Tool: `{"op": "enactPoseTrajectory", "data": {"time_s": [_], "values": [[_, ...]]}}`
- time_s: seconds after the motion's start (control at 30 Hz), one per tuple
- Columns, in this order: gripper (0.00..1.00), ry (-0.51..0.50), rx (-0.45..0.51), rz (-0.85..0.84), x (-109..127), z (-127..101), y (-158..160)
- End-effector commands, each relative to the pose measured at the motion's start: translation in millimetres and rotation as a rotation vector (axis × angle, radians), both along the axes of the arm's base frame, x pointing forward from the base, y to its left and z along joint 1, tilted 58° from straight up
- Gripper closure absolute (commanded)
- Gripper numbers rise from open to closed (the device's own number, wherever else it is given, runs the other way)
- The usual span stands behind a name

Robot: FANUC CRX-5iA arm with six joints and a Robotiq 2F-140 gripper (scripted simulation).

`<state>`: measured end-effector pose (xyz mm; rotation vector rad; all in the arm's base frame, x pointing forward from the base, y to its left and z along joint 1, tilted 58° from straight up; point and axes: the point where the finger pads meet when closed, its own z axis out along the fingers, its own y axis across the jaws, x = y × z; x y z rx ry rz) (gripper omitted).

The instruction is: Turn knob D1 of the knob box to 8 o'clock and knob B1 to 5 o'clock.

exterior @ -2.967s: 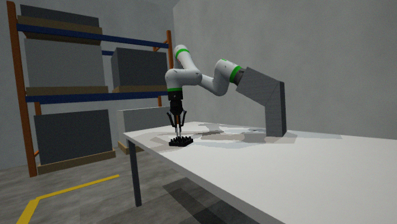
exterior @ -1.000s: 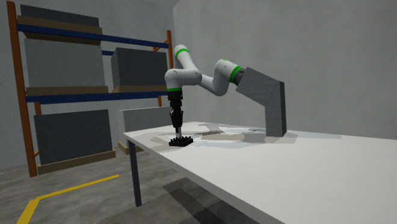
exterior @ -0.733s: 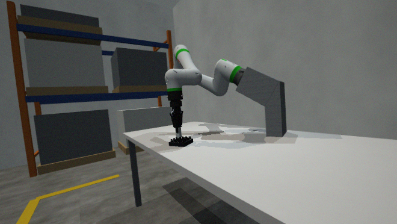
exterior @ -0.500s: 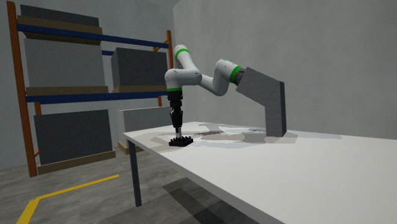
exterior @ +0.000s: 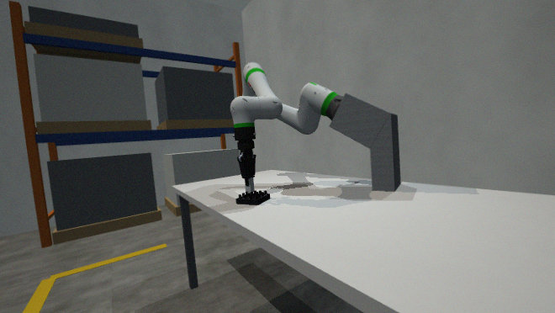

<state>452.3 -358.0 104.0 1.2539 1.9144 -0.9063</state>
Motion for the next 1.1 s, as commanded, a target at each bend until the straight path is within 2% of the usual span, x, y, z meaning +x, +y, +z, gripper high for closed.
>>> {"op": "enactPoseTrajectory", "data": {"time_s": [0.0,0.7,1.07], "values": [[0.88,0.000,0.000,0.000,0,0,0],[0.88,0.000,0.000,0.000,0,1,2],[0.88,0.000,0.000,0.000,-5,16,25]]}}
